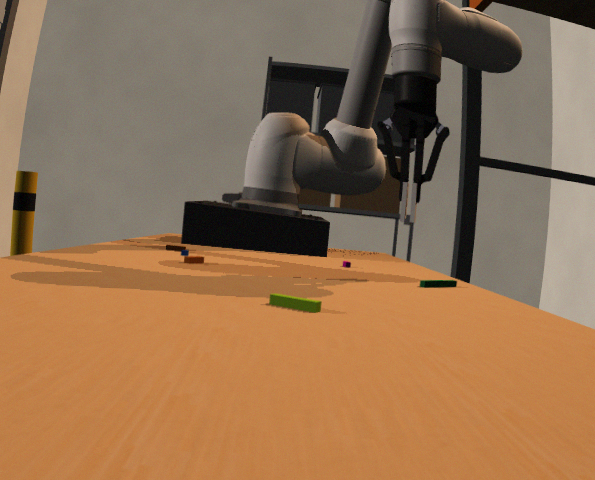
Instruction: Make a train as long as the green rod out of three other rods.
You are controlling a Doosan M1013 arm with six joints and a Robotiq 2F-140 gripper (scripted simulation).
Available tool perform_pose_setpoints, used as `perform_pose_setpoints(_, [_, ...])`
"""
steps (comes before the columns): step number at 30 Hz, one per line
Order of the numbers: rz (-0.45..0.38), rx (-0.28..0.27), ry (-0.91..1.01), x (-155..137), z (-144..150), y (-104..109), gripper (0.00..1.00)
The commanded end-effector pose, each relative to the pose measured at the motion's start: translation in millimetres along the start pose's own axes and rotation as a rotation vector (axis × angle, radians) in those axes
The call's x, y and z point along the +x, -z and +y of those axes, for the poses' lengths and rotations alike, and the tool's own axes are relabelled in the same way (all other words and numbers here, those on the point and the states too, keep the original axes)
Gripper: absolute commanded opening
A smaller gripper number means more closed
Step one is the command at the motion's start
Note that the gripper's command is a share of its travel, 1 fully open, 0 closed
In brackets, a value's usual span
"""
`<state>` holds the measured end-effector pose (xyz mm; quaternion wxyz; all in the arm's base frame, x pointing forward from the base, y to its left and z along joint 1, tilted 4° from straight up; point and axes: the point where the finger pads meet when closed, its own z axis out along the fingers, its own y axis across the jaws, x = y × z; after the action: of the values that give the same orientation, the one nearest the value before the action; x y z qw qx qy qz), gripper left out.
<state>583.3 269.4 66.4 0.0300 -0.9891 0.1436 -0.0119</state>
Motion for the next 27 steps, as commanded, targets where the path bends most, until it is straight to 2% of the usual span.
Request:
perform_pose_setpoints(1, [0.004,-0.001,-0.002,5,2,4,0.12])
perform_pose_setpoints(3, [0.004,-0.001,-0.007,12,15,4,0.12])
perform_pose_setpoints(6, [0.004,-0.002,-0.023,29,53,4,0.12])
perform_pose_setpoints(8, [0.004,-0.002,-0.023,29,53,4,0.12])
perform_pose_setpoints(9, [0.004,-0.003,-0.032,38,76,4,0.12])
perform_pose_setpoints(23, [0.003,-0.004,-0.088,72,213,5,0.12])
perform_pose_setpoints(25, [0.003,-0.004,-0.088,72,213,5,0.12])
perform_pose_setpoints(26, [0.003,-0.004,-0.098,75,239,5,0.12])
perform_pose_setpoints(27, [0.003,-0.004,-0.101,75,247,5,0.12])
